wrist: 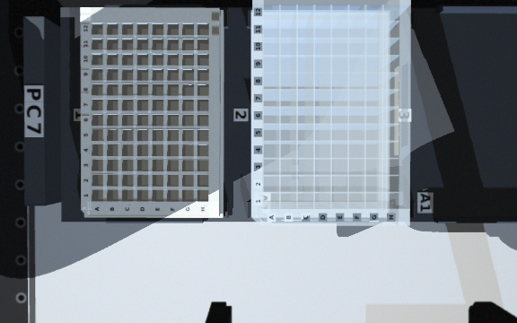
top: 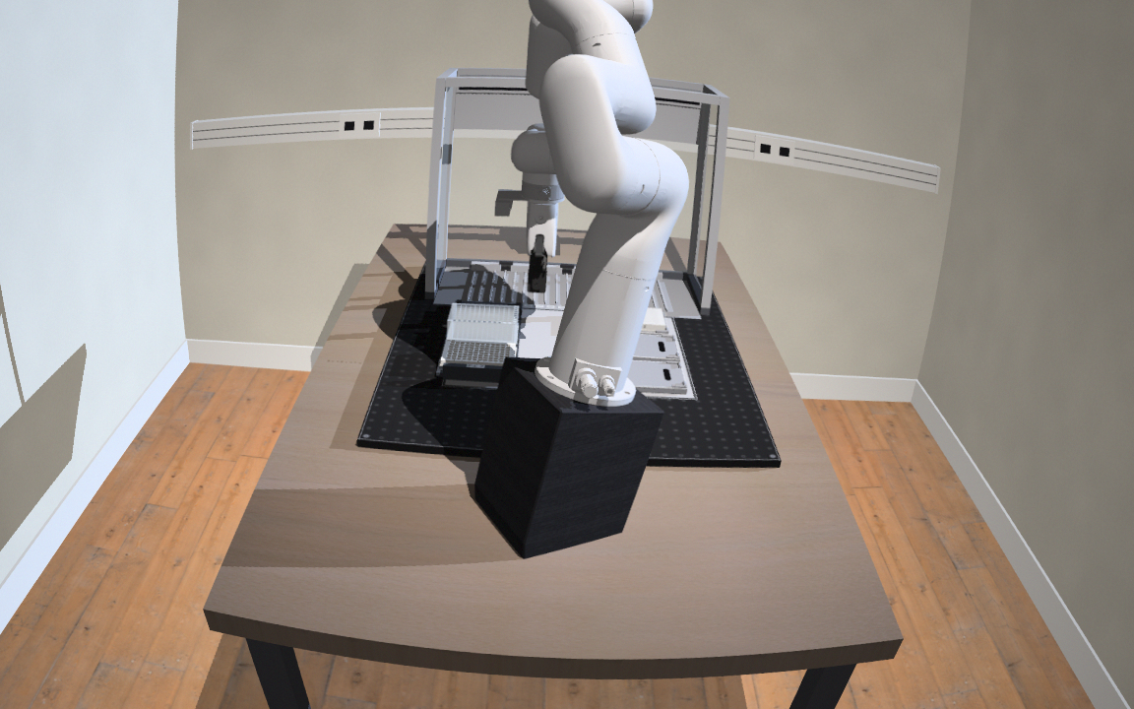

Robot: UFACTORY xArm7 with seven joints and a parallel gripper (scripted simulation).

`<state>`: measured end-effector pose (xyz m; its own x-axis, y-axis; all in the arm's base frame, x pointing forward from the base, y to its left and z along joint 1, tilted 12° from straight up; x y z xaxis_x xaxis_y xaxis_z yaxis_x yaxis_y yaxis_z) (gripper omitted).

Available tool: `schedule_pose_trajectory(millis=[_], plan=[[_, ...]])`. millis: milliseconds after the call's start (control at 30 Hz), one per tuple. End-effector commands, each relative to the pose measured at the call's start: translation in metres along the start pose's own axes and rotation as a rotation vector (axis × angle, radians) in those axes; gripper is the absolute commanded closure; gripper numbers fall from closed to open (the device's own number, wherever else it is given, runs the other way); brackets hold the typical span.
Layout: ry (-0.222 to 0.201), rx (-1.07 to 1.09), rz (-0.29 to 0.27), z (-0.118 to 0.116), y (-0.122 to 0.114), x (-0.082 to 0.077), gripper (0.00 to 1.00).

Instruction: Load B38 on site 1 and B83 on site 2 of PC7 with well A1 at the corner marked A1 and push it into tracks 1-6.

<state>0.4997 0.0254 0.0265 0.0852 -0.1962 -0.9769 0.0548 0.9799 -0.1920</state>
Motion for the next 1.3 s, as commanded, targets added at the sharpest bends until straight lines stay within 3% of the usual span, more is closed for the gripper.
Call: schedule_pose_trajectory(millis=[0, 200, 1267], plan=[[-0.003, 0.000, 0.001, 0.001, 0.000, -0.002, 0.00], [-0.003, 0.000, 0.001, 0.001, 0.000, -0.002, 0.00], [-0.003, 0.000, 0.002, 0.006, 0.145, -0.003, 0.00]])
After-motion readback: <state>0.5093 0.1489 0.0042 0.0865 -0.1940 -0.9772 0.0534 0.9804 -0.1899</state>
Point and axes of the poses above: the point where the finger pads meet when closed, its own x axis out along the fingers, its own z axis across the jaws, y = z × x, the point moved 4 cm from there along -x, back along the fingers, and after that the axes turned 2 degrees about -x, right-handed, at the moved point
